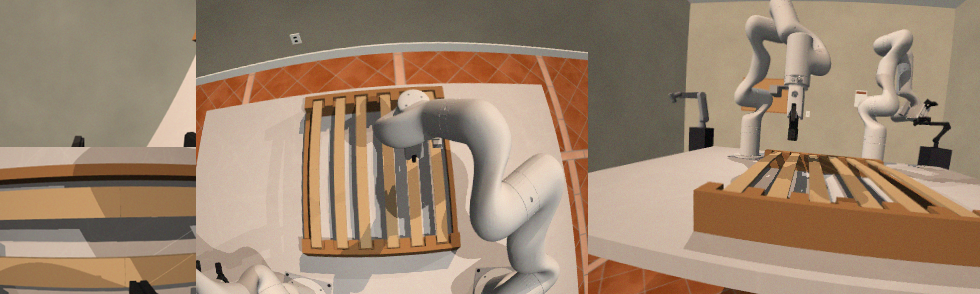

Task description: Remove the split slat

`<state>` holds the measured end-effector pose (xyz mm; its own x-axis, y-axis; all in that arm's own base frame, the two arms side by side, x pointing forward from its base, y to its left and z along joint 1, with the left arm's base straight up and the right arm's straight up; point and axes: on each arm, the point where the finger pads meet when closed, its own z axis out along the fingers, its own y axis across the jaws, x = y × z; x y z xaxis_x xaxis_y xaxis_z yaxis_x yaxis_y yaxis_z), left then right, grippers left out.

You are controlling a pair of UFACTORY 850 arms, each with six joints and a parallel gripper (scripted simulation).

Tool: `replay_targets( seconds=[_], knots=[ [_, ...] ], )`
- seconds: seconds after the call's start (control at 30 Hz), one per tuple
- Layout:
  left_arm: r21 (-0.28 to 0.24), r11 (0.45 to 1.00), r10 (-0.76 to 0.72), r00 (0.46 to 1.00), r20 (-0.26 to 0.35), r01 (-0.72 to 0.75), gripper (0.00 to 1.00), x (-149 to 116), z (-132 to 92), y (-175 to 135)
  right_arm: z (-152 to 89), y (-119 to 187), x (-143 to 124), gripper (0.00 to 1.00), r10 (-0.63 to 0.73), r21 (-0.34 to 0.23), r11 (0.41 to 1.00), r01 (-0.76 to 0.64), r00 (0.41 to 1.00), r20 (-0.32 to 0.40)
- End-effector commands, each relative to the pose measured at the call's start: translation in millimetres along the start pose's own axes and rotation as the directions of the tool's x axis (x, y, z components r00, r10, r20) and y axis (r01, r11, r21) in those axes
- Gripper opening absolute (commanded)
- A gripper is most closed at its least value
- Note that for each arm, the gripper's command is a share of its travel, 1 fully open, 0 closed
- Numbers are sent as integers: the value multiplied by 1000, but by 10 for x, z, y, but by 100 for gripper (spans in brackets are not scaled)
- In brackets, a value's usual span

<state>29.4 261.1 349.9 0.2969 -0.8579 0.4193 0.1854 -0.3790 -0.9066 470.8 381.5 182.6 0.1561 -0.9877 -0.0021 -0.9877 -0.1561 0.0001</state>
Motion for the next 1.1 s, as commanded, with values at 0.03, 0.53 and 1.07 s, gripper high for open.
replay_targets(
  seconds=[0.03,0.53,1.07],
  knots=[
    [0,1000,1,1000,0,-1,100,-1,-1,-4,-6,-9,-4,0,3,0,1000,-3,1000,-1],
    [0,1000,1,1000,0,-1,100,-1,-1,-4,294,0,0,0,3,-1,1000,-3,1000,-1],
    [0,1000,1,1000,0,-1,100,-1,-1,-4,311,-3,1,0,3,0,1000,-3,1000,-1]
  ],
)
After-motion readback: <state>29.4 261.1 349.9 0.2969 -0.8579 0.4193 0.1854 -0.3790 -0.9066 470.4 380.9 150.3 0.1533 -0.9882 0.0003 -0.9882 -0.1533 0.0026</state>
